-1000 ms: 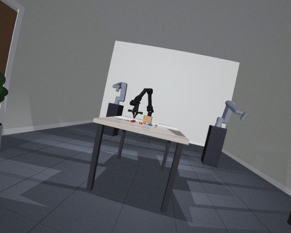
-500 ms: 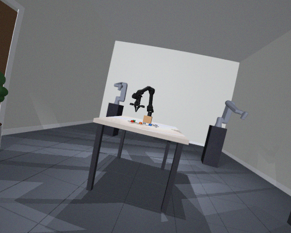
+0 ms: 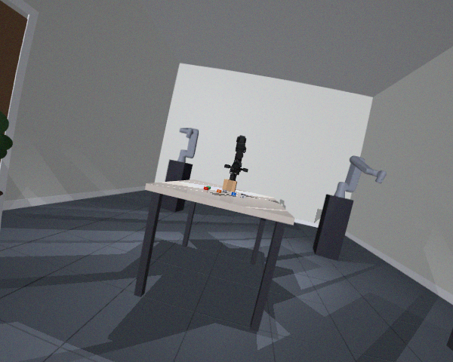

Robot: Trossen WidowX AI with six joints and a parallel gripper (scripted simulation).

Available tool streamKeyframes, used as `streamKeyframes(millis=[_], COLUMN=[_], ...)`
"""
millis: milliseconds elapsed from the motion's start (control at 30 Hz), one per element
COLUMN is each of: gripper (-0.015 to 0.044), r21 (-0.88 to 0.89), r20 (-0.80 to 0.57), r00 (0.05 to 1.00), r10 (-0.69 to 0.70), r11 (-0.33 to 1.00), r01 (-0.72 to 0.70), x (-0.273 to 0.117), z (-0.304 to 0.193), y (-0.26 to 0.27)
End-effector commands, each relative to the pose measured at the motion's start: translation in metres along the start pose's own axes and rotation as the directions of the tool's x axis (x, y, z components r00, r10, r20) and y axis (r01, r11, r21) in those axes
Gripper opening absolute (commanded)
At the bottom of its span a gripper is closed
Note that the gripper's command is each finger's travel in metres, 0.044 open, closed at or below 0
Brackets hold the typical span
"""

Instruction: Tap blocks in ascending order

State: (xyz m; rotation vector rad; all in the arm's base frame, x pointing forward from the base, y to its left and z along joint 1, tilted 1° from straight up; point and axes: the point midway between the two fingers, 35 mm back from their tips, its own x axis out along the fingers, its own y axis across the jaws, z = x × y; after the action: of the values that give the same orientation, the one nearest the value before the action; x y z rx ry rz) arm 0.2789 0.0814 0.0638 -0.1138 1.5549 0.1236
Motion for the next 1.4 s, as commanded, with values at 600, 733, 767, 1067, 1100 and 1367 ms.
streamKeyframes(millis=[600,733,767,1067,1100,1367], gripper=[0.0020,0.0020,0.0020,0.0020,0.0020,0.0020], r21=[-0.019,-0.019,-0.019,-0.019,-0.019,-0.019], r20=[-0.006,-0.006,-0.006,-0.006,-0.006,-0.006], r00=[1.000,1.000,1.000,1.000,1.000,1.000], r10=[0.004,0.004,0.004,0.004,0.004,0.003], r11=[1.000,1.000,1.000,1.000,1.000,1.000], r01=[-0.004,-0.004,-0.004,-0.004,-0.004,-0.004], x=[0.081,0.083,0.085,0.099,0.101,0.111], z=[-0.045,-0.045,-0.045,-0.045,-0.045,-0.046], y=[0.100,0.100,0.100,0.100,0.100,0.100])
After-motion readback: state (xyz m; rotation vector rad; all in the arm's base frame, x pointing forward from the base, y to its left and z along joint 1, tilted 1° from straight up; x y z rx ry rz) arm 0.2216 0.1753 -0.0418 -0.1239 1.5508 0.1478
